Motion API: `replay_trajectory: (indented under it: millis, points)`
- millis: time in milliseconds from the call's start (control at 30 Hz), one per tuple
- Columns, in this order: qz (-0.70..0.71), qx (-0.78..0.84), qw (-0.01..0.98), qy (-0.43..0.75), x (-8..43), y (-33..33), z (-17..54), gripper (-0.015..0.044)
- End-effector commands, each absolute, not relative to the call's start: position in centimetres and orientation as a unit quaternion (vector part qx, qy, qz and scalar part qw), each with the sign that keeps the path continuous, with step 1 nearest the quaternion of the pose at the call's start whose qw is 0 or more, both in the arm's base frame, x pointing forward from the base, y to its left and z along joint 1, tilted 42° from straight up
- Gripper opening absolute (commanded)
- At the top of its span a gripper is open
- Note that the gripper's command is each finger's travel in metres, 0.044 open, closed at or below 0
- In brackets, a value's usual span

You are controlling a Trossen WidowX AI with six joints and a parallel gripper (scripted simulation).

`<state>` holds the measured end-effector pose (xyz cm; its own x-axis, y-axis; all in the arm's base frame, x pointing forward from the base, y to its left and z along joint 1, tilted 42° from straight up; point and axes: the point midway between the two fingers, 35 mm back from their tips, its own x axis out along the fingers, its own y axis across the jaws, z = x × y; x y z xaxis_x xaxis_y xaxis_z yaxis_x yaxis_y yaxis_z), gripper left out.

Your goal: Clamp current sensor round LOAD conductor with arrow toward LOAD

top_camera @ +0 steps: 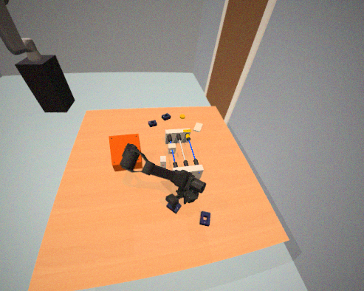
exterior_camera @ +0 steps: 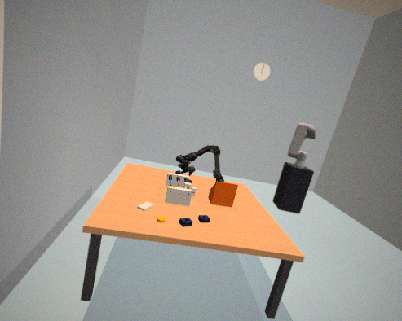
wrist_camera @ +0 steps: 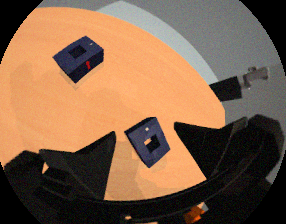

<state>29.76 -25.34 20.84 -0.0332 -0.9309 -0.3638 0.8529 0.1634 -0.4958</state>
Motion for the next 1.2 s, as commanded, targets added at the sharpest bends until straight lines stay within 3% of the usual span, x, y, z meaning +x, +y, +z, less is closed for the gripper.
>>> replay_trajectory:
  millis: [0, 400, 700, 1033, 1167]
  points:
    - [-0.640, -0.059, 0.697, 0.318, 29.9, -25.2, 20.9, 0.0426]
    - [-0.325, 0.026, 0.931, 0.164, 34.6, -12.8, 25.9, 0.0440]
    - [-0.022, 0.004, 1.000, -0.011, 32.1, -0.9, 31.9, 0.0440]
    - [0.001, 0.001, 1.000, -0.020, 31.7, 0.1, 32.1, 0.0440]
    - [0.011, 0.007, 0.997, 0.073, 34.8, 2.4, 28.8, 0.0440]
